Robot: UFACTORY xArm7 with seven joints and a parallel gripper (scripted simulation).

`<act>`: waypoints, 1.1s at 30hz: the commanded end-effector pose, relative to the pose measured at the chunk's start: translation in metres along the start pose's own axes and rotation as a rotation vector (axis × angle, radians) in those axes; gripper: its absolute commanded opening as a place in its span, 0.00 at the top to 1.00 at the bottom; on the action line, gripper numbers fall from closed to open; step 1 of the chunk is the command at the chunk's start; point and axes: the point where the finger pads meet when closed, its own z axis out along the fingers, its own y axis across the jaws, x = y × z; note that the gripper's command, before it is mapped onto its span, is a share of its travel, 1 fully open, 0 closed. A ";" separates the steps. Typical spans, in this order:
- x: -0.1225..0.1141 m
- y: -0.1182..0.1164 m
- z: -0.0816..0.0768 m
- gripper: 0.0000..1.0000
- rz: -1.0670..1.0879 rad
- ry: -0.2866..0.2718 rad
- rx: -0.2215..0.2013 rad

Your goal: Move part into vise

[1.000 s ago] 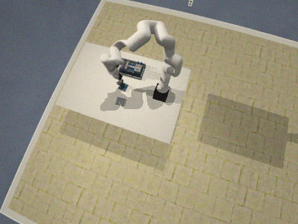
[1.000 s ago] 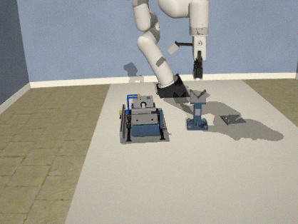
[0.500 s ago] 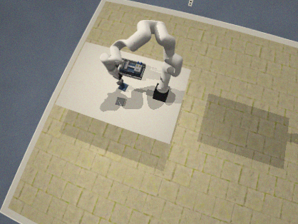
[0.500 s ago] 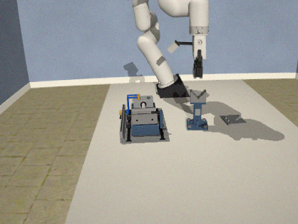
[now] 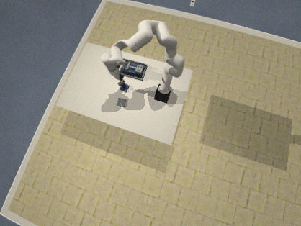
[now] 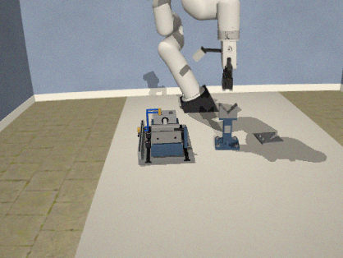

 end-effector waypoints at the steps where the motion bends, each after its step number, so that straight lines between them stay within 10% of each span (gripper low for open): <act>1: 0.001 -0.002 0.000 1.00 0.014 -0.003 -0.001; 33: 0.035 -0.019 0.017 1.00 0.285 -0.014 -0.061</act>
